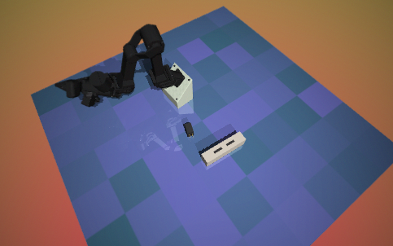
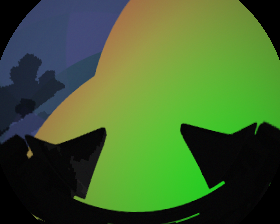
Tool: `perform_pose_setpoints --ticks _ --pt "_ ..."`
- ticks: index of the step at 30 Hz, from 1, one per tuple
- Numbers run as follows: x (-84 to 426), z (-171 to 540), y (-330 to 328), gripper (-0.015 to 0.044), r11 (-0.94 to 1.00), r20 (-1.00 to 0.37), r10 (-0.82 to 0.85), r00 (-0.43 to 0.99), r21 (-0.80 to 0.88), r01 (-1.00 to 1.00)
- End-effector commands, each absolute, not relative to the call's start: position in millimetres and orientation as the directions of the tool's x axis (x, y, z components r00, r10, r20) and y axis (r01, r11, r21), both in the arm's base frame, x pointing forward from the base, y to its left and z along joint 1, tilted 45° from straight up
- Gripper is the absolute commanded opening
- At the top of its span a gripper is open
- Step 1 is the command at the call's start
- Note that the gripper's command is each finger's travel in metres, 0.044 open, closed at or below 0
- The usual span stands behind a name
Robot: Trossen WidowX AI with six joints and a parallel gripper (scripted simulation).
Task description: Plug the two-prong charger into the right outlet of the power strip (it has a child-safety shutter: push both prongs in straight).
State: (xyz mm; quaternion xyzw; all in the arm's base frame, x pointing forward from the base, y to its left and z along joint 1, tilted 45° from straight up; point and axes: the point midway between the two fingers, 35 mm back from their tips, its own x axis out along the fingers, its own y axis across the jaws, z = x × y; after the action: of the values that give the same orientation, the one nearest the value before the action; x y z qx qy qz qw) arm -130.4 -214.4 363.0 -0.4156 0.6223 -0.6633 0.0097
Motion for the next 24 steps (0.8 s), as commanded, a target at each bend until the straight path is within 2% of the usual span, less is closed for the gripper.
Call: perform_pose_setpoints --ticks 1,24 --pt "-120.3 357.3 -231.8 0.044 -0.263 0.503 -0.594 -0.628 -0.859 -0.439" --pt "-44.7 325.6 -296.3 0.044 -0.317 0.311 -0.854 -0.416 -0.947 -0.058"
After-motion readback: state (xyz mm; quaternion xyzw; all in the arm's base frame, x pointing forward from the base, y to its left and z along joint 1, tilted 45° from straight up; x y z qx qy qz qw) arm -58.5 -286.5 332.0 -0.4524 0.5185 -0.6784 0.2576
